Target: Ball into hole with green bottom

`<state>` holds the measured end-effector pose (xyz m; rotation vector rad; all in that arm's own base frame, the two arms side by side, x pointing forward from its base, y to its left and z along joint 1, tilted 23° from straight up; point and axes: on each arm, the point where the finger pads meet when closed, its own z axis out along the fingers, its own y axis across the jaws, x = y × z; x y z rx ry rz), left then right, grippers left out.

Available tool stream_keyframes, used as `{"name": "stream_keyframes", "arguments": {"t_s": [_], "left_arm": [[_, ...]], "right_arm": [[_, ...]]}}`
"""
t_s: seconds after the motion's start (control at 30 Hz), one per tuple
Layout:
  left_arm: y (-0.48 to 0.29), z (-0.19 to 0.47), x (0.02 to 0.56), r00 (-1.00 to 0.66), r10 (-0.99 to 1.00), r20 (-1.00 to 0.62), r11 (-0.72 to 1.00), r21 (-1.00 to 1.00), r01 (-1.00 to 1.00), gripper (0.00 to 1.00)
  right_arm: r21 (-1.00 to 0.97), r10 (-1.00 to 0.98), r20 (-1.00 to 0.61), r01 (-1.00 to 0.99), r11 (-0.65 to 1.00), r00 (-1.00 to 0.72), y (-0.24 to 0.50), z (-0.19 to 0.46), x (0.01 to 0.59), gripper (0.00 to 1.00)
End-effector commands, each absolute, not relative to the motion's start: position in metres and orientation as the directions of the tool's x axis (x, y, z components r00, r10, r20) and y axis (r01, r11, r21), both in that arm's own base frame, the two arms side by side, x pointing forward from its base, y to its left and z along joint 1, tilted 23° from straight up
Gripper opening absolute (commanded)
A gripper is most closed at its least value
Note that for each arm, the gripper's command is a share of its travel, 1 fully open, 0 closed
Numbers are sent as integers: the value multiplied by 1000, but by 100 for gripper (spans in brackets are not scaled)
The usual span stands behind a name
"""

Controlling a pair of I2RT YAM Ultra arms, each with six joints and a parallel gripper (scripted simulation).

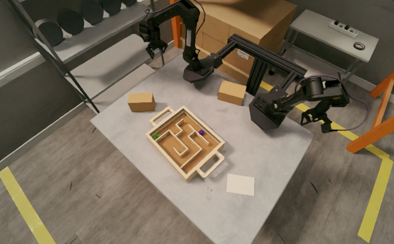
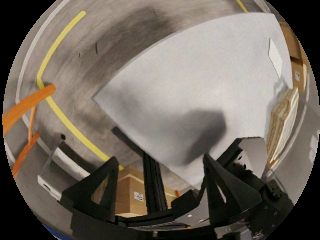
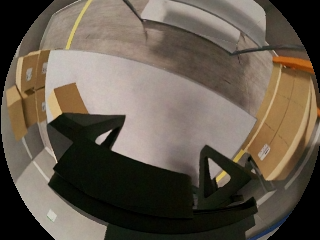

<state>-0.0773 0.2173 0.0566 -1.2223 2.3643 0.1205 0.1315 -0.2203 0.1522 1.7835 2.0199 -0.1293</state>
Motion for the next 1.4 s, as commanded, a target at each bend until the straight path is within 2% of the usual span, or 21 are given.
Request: {"name": "stream_keyframes", "arguments": {"t_s": [0.0,0.57,0.6,1.13,1.17,1.37], "left_arm": [[218,58,-78,-492,-746,-449,598,-128,-791,100],[219,60,-78,-487,-744,-458,598,-128,-791,100],[219,60,-78,-487,-744,-458,598,-128,-791,38],[219,60,-78,-487,-744,-458,598,-128,-791,38],[219,60,-78,-487,-744,-458,598,-128,-791,38],[219,60,-78,-487,-744,-458,598,-128,-791,38]], "right_arm": [[219,918,-390,962,166,-70,-221,155,132,100],[226,910,-409,959,170,-65,-223,161,133,100],[226,910,-409,959,170,-65,-223,161,133,100],[226,910,-409,959,170,-65,-223,161,133,100],[226,910,-409,959,170,-65,-223,161,133,38],[226,910,-409,959,170,-65,-223,161,133,38]]}}
